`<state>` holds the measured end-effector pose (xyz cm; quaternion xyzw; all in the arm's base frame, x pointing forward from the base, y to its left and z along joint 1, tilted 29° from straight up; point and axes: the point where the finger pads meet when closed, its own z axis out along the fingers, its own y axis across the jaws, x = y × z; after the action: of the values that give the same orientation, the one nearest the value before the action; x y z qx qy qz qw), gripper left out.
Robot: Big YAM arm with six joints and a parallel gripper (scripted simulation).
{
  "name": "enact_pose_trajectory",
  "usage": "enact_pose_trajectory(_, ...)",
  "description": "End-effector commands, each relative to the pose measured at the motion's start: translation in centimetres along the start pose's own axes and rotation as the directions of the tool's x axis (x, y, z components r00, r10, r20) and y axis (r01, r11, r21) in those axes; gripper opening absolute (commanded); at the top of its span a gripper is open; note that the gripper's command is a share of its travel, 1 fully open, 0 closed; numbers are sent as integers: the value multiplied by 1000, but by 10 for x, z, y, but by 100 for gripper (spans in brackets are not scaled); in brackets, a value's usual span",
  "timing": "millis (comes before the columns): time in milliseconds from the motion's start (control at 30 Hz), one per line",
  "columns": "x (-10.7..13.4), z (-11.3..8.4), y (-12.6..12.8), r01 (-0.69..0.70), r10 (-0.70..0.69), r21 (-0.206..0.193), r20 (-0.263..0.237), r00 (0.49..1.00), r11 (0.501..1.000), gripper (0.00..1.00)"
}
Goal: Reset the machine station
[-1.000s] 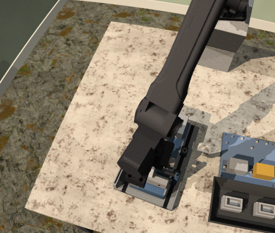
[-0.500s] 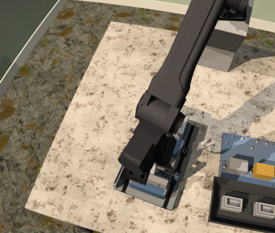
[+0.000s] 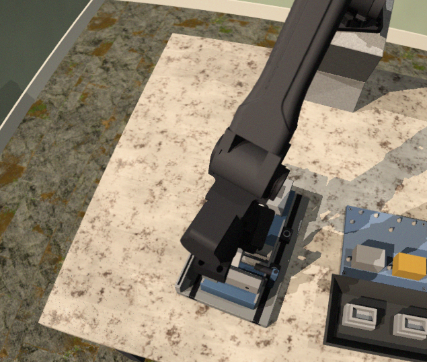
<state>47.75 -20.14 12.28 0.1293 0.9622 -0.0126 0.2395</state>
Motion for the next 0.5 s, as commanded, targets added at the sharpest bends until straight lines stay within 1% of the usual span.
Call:
enact_pose_trajectory(0,-15,-26,-4,11,-12,8,49,999,1000,0)
enact_pose_trajectory(333,-15,-26,-3,18,-18,8,50,999,1000,0)
enact_pose_trajectory(467,-10,-23,7,52,-52,7,49,997,999,0)
